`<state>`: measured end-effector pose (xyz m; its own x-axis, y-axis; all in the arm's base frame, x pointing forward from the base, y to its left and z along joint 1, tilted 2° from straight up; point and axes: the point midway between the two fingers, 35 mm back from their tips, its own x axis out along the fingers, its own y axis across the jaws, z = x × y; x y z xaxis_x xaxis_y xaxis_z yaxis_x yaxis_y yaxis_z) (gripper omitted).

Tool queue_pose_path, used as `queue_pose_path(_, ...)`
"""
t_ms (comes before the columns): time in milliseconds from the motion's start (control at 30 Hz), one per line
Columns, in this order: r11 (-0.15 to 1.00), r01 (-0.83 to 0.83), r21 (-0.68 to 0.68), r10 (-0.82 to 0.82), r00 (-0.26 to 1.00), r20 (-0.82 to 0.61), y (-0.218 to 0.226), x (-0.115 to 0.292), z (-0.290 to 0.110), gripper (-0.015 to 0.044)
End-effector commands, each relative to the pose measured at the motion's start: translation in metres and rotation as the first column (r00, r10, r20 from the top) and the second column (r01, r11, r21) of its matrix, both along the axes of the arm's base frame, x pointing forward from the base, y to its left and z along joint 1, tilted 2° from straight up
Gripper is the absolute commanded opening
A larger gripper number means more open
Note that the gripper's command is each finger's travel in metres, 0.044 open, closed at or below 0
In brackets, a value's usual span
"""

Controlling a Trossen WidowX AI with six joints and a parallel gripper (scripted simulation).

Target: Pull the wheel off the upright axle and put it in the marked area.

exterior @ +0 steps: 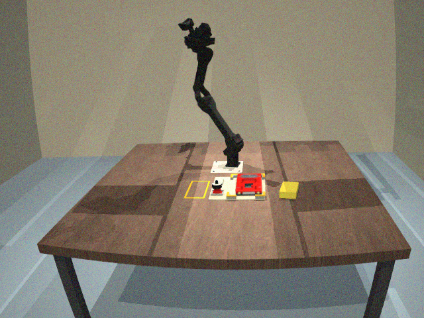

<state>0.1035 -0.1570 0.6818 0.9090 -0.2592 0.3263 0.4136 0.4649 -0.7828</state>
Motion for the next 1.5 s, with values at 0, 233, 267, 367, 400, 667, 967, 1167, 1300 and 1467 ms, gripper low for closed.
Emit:
queue_pose_path(0, 1.0, 0.0, -0.001, 0.0, 1.0, 0.001, 0.001, 0.0, 0.0, 0.0374)
queue_pose_path(233, 0.999, 0.011, -0.047, -0.008, 0.999, 0.052, 0.04, 0.002, 0.012, 0.03)
queue_pose_path(267, 0.998, 0.011, -0.056, -0.008, 0.998, 0.061, 0.048, 0.003, 0.014, 0.03)
queue_pose_path(367, 0.995, 0.011, -0.1, -0.002, 0.997, 0.083, 0.073, 0.008, 0.019, 0.03)
queue_pose_path(400, 0.993, 0.01, -0.117, 0.001, 0.996, 0.089, 0.082, 0.01, 0.02, 0.03)
queue_pose_path(667, 0.973, -0.017, -0.231, 0.042, 0.994, 0.105, 0.143, 0.031, 0.018, 0.03)
queue_pose_path(967, 0.956, -0.057, -0.287, 0.082, 0.993, 0.079, 0.186, 0.057, 0.008, 0.03)
queue_pose_path(1167, 0.942, -0.106, -0.32, 0.121, 0.992, 0.028, 0.221, 0.085, -0.009, 0.03)
queue_pose_path(1300, 0.932, -0.144, -0.331, 0.146, 0.989, -0.021, 0.24, 0.107, -0.025, 0.03)
queue_pose_path(1467, 0.92, -0.204, -0.333, 0.177, 0.978, -0.11, 0.265, 0.139, -0.052, 0.03)
